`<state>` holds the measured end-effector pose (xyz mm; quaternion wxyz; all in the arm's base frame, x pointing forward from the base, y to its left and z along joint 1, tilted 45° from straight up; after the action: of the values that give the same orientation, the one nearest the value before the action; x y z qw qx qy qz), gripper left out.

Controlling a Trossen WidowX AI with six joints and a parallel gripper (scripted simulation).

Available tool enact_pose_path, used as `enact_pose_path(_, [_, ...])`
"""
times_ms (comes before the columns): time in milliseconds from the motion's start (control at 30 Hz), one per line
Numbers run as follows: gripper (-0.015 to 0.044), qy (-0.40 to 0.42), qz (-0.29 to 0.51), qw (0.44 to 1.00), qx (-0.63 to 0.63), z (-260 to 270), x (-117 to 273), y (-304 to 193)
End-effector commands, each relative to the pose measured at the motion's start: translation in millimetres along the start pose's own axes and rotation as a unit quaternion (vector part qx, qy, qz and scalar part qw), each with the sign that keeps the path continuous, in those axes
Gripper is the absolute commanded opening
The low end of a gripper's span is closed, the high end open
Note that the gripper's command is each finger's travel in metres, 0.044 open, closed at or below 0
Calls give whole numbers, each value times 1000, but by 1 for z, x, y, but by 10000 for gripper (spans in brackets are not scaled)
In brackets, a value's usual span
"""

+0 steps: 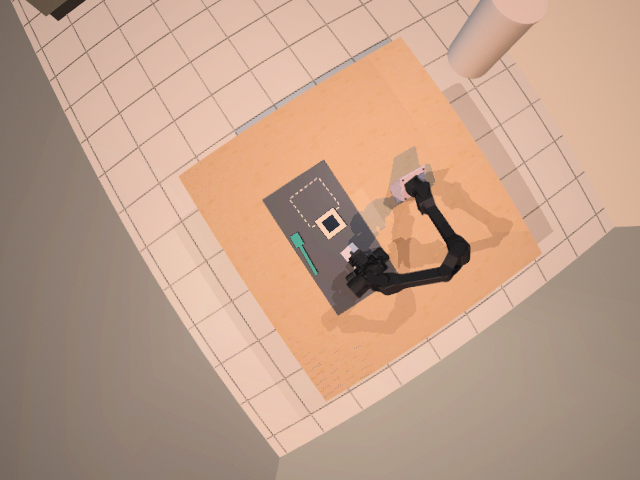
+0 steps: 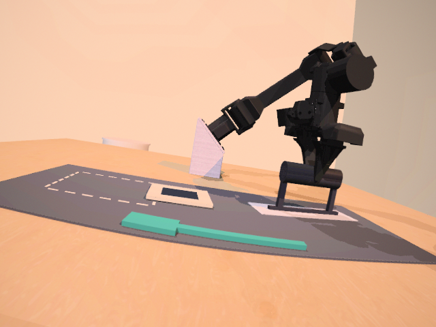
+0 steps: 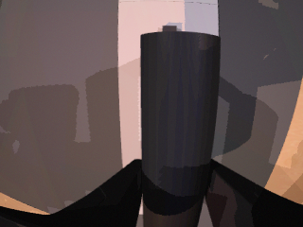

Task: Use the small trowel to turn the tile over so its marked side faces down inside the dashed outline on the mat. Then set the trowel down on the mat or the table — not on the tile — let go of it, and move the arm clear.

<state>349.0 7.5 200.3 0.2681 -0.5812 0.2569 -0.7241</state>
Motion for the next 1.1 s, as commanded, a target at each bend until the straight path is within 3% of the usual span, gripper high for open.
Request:
enact_pose_path(0, [130,0,-2,1000,-2,0,-1,0])
enact_pose_path(700, [130,0,-2,966,-260,0,-1,0])
enact_pose_path(1067, [130,0,-2,963,-269,0,-1,0])
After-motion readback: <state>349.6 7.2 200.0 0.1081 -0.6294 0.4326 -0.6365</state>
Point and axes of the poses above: the point midway between the two fingers, 35 mm back from their tips, its own x axis back along the fingers, its own z axis across the jaws, y = z × x, the point moved 9 cm from there along x, back along the fingers, and after that the axes turned 1 degree about x, right-handed, at the moved point
